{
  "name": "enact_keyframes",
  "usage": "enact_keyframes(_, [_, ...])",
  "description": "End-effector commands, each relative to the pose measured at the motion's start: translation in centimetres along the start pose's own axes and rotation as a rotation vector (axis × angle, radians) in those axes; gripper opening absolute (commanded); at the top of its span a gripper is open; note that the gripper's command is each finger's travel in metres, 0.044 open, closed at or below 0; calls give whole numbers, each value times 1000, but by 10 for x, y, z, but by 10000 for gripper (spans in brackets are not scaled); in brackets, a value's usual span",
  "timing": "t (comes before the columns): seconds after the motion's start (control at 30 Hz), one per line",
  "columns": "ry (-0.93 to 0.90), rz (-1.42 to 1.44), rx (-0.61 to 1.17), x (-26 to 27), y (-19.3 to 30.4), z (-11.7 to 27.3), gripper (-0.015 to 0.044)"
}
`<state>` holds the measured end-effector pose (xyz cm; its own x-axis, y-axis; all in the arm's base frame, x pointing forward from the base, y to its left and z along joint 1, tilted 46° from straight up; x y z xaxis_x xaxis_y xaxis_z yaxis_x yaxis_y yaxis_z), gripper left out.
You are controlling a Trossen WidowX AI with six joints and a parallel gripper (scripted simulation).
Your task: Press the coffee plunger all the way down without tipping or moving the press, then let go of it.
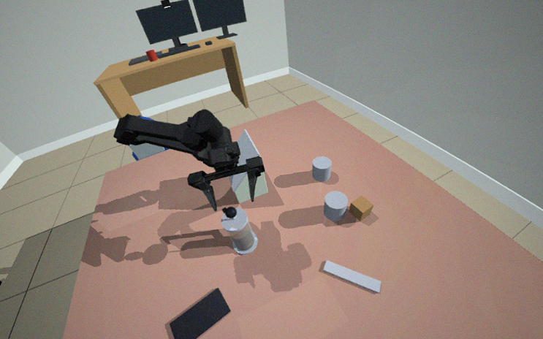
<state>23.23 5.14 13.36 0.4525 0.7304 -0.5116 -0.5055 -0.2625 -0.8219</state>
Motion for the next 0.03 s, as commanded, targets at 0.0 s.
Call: enact_keyframes(0.0, [34,15,-16,-11,-23,30,440])
Point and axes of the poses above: the point midway between the two fingers, 35 mm back from their tips, its own z axis back along the fingers, its own x axis across the jaws, y = z × x, the point moved 7 cm from there along z, back along the fingers, and after that the axes turned 13 degrees about -z, right-handed, at the moved point
